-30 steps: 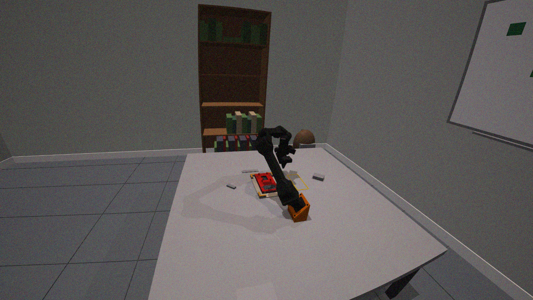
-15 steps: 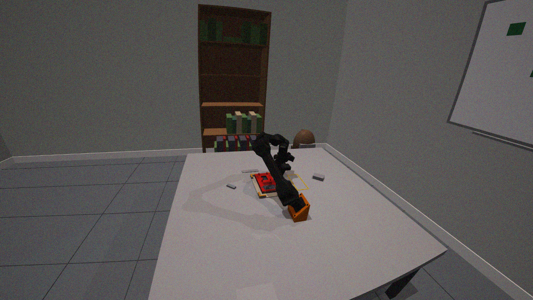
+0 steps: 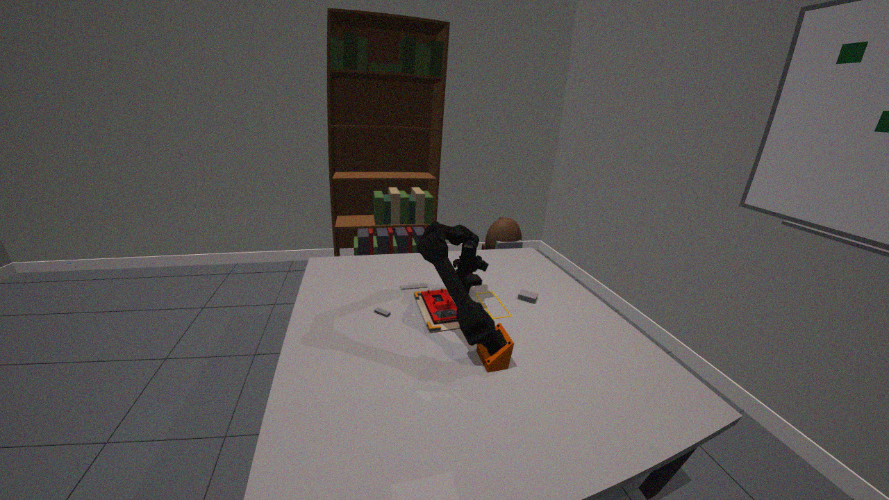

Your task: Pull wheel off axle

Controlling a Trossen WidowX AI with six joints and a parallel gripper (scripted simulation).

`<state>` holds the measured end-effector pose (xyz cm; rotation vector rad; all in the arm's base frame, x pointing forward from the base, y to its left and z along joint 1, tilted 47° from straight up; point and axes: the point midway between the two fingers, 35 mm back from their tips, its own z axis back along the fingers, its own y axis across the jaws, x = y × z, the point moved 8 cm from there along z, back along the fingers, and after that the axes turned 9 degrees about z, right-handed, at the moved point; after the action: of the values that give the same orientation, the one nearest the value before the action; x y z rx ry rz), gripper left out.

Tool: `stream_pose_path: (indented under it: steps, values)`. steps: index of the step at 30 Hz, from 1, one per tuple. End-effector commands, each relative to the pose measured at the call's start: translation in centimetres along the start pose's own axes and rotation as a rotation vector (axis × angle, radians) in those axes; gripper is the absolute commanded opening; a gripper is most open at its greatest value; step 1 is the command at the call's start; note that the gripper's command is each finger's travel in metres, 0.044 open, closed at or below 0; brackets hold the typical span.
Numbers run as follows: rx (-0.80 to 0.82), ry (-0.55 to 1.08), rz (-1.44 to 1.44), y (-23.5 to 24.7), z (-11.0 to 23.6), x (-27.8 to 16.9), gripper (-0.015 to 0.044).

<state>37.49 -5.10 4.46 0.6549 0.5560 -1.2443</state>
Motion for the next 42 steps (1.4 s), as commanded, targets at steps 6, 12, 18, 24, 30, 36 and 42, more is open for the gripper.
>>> stream_pose_path:
  steps: [6,12,18,24,30,36,42]
  values:
    - [0.001,0.000,0.002,0.1,0.2,0.0,0.0000]
    - [0.001,0.000,0.002,0.1,0.4,0.0,0.0000]
    - [0.000,0.000,0.001,0.1,0.6,0.0,0.0000]
    - [0.000,0.001,0.001,0.1,0.8,0.0,0.0000]
    - [0.000,0.001,0.001,0.1,0.9,0.0,0.0000]
    - [0.000,0.001,0.000,0.1,1.1,0.0,0.0000]
    - [0.000,0.001,0.000,0.1,1.3,0.1,0.0000]
